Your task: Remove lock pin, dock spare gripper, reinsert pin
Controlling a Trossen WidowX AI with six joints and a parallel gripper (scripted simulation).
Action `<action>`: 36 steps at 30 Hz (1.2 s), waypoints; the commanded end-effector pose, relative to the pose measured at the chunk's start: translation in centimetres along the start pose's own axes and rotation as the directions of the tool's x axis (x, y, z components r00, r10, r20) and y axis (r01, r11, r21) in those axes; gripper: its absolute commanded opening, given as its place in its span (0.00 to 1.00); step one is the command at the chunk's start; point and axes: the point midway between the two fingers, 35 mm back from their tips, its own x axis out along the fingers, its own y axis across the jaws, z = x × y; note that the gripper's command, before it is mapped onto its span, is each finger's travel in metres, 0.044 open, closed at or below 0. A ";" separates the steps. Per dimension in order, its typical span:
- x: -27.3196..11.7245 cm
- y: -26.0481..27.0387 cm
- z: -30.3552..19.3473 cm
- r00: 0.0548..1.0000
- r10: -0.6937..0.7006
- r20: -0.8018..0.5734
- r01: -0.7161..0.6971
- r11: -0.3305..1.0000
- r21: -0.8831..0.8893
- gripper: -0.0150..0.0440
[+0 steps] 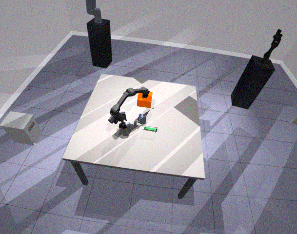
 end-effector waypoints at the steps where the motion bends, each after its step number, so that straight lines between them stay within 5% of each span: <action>1: 0.7 -0.1 0.2 1.000 0.000 -0.006 0.000 1.000 0.006 1.00; 23: 3.5 -0.2 1.7 1.000 -0.001 -0.007 0.001 1.000 0.006 1.00; 29: 3.5 -0.2 1.7 1.000 -0.001 -0.007 0.001 1.000 0.006 0.73; 36: 3.5 -0.2 1.7 1.000 -0.001 -0.007 0.001 1.000 0.006 0.65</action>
